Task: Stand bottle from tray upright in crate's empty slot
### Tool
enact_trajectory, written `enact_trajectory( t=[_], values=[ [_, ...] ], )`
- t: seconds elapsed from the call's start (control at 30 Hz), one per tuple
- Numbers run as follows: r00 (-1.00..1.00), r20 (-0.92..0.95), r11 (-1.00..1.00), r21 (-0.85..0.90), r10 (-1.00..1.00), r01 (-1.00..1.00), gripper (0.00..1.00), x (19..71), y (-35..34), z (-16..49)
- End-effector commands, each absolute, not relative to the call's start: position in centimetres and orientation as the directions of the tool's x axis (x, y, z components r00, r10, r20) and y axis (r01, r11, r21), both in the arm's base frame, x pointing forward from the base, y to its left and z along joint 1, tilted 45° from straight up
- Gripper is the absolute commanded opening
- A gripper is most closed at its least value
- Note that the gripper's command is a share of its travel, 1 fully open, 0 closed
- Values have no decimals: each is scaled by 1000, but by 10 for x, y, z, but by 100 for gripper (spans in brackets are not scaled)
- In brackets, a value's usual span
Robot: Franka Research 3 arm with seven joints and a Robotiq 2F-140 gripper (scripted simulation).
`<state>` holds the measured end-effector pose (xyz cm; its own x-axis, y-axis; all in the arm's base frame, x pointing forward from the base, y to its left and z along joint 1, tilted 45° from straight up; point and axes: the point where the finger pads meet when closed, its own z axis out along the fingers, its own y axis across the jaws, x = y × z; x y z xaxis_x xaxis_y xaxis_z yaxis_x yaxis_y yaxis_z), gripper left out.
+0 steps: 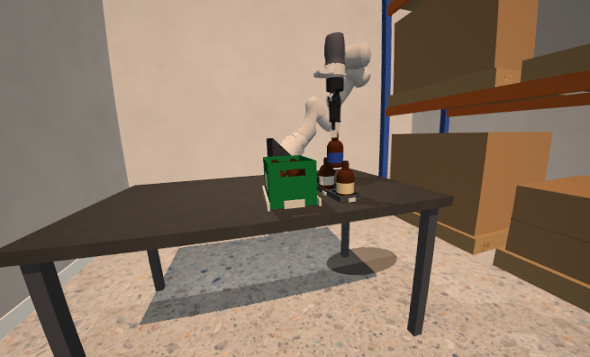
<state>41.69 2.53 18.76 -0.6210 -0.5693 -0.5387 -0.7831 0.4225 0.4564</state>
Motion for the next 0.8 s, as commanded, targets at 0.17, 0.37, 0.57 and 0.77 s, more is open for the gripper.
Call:
enact_trajectory(
  t=[0.17, 0.37, 0.57, 0.77],
  values=[
    [-626, -537, 429, 456, -565, -779, 0, 418, 21, 191],
    [-626, -537, 429, 456, -565, -779, 0, 418, 18, 194],
    [-626, -537, 429, 456, -565, -779, 0, 418, 14, 198],
    [-626, -537, 429, 456, -565, -779, 0, 418, 10, 201]
  ],
)
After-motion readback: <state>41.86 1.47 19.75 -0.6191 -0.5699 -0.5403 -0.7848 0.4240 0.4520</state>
